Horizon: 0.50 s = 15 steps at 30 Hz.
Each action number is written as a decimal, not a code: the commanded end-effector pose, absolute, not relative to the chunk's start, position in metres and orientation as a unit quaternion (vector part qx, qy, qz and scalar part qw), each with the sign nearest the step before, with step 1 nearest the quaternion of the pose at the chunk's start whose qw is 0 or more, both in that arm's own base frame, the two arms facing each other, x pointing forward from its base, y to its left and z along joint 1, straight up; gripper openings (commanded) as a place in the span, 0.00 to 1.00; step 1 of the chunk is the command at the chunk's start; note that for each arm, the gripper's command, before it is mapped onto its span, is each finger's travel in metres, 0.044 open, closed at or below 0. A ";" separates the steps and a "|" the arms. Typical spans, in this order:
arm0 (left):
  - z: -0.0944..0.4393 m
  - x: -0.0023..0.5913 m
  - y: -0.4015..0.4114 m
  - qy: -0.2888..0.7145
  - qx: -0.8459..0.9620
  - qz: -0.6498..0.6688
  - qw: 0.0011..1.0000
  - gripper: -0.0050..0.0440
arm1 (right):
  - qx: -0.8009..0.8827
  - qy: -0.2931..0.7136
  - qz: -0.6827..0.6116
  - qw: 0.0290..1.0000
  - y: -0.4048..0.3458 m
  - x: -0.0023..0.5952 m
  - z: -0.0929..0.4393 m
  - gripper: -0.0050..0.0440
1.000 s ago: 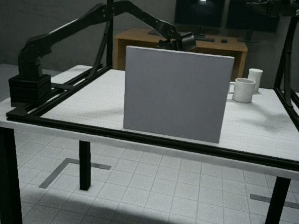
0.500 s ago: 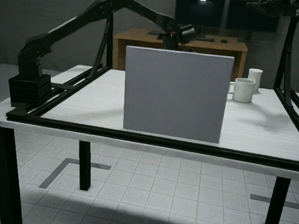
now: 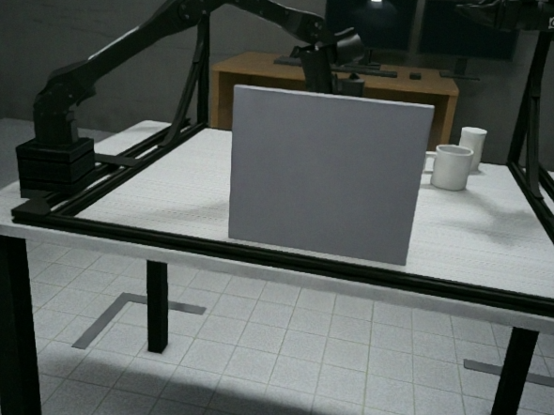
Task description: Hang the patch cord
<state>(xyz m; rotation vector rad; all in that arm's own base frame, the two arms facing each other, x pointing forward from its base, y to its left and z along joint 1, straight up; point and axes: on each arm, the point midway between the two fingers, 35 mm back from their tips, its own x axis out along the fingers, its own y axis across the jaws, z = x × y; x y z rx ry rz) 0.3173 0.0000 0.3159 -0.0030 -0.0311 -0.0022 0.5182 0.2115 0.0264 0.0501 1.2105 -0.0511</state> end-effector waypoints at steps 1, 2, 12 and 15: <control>0.323 0.316 0.000 -0.025 0.000 0.000 1.000 1.00 | 0.035 0.538 -0.016 0.842 0.216 0.524 0.070 0.14; 0.323 0.316 0.000 -0.025 0.000 0.000 1.000 1.00 | 0.036 0.537 -0.017 0.843 0.216 0.524 0.072 0.14; 0.323 0.316 0.000 -0.025 0.000 0.000 1.000 1.00 | 0.037 0.529 -0.017 0.848 0.215 0.522 0.094 0.14; 0.323 0.316 0.000 -0.025 0.000 0.000 1.000 1.00 | 0.038 0.526 -0.017 0.850 0.215 0.520 0.102 0.14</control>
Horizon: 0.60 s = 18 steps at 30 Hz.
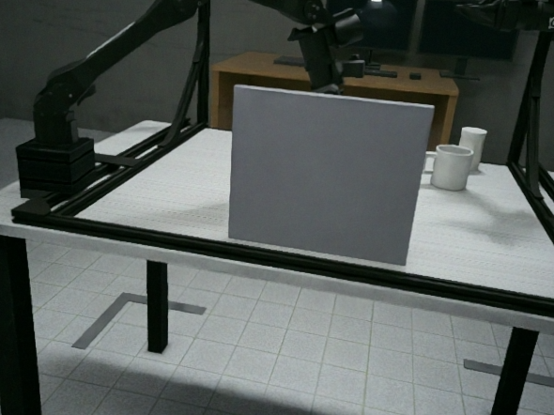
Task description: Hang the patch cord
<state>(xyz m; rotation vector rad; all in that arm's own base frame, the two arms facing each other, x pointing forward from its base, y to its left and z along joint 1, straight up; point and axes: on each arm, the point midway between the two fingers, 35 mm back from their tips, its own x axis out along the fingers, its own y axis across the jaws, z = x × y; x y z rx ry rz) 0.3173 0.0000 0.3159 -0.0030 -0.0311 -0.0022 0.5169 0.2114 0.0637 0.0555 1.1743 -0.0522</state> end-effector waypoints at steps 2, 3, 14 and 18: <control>0.323 0.316 0.000 -0.025 0.000 0.000 1.000 1.00 | 0.038 0.524 -0.018 0.851 0.214 0.519 0.107 0.14; 0.323 0.316 0.000 -0.025 0.000 0.000 1.000 1.00 | 0.038 0.523 -0.018 0.851 0.214 0.519 0.110 0.14; 0.323 0.316 0.000 -0.025 0.000 0.000 1.000 1.00 | 0.040 0.514 -0.019 0.856 0.212 0.515 0.131 0.14; 0.323 0.316 0.000 -0.025 0.000 0.000 1.000 1.00 | 0.040 0.511 -0.019 0.858 0.212 0.513 0.140 0.14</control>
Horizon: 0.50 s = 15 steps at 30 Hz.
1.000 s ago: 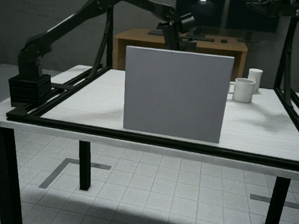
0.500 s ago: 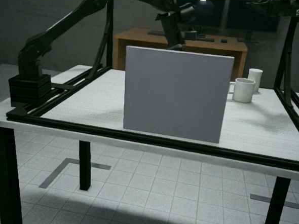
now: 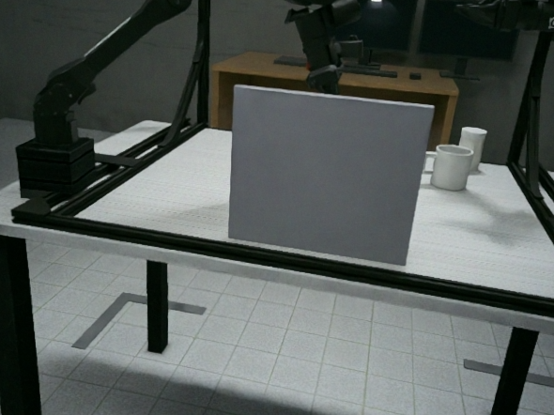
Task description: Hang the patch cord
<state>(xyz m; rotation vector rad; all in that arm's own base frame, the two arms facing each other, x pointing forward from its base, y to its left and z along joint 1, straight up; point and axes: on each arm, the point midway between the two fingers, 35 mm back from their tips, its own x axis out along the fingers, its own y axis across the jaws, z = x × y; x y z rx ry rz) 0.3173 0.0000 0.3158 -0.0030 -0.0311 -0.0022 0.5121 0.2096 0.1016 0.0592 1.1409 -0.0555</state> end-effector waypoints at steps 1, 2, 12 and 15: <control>0.323 0.316 0.000 -0.025 0.000 0.000 1.000 1.00 | 0.040 0.510 -0.019 0.859 0.212 0.513 0.142 0.14; 0.323 0.316 0.000 -0.025 0.000 0.000 1.000 1.00 | 0.041 0.509 -0.019 0.859 0.211 0.512 0.144 0.14; 0.323 0.316 0.000 -0.025 0.000 0.000 1.000 1.00 | 0.038 0.511 -0.021 0.858 0.210 0.510 0.148 0.14; 0.323 0.316 0.000 -0.025 0.000 0.000 1.000 1.00 | 0.042 0.502 -0.020 0.864 0.209 0.508 0.162 0.14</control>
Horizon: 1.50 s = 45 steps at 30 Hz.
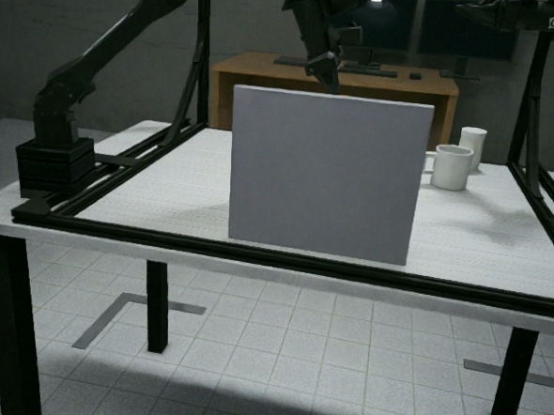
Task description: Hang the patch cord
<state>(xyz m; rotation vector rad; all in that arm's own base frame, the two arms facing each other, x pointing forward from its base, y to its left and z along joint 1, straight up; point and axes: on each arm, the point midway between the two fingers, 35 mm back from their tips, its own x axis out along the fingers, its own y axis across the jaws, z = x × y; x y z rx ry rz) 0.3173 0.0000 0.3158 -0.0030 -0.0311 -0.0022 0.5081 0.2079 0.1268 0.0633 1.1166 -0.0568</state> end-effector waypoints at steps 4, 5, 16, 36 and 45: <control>0.323 0.316 0.000 -0.025 0.000 0.000 1.000 1.00 | 0.042 0.500 -0.020 0.865 0.209 0.506 0.167 0.14; 0.323 0.316 0.000 -0.025 0.000 0.000 1.000 1.00 | 0.042 0.500 -0.020 0.865 0.209 0.506 0.168 0.14; 0.323 0.316 0.000 -0.025 0.000 0.000 1.000 1.00 | 0.042 0.499 -0.021 0.865 0.207 0.503 0.174 0.14; 0.323 0.316 0.000 -0.025 0.000 0.000 1.000 1.00 | 0.040 0.501 -0.022 0.864 0.207 0.502 0.174 0.14; 0.323 0.323 0.004 -0.022 0.013 0.005 1.000 1.00 | 0.040 0.501 -0.022 0.864 0.207 0.502 0.174 0.14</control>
